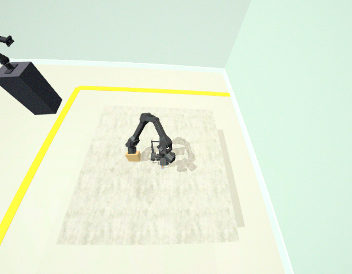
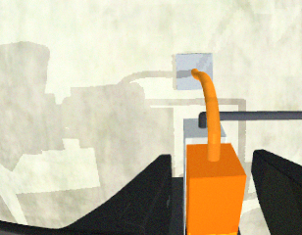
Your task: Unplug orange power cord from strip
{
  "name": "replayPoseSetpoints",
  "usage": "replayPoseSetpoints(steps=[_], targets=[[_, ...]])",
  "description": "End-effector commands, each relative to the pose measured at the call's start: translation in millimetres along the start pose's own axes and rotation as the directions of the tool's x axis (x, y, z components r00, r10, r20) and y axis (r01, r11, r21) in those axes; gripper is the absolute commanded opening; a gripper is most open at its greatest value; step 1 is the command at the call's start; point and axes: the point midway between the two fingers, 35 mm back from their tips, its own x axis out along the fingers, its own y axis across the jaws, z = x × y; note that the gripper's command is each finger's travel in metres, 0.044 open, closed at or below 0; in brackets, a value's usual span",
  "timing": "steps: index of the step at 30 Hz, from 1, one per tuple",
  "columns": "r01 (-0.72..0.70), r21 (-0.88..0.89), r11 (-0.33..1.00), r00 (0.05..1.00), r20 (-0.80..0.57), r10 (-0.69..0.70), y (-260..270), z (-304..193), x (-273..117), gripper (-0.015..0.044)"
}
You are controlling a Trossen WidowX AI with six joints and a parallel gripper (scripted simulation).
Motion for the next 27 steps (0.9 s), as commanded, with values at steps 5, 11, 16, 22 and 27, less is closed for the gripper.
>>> replayPoseSetpoints(steps=[5,11,16,22,27], targets=[[0.004,0.009,1.000,1.000,-0.009,-0.004,-2.5,-13.6,1.8,0.0160],[0.005,0.009,1.000,1.000,-0.009,-0.004,-3.0,-20.8,2.0,0.0160],[0.004,0.009,1.000,1.000,-0.009,-0.004,-3.0,-20.8,4.3,0.0160],[0.004,0.009,1.000,1.000,-0.010,-0.004,-3.0,-21.0,12.9,0.0160],[0.003,0.001,1.000,1.000,-0.005,-0.003,-1.5,-20.5,11.7,0.0134]])
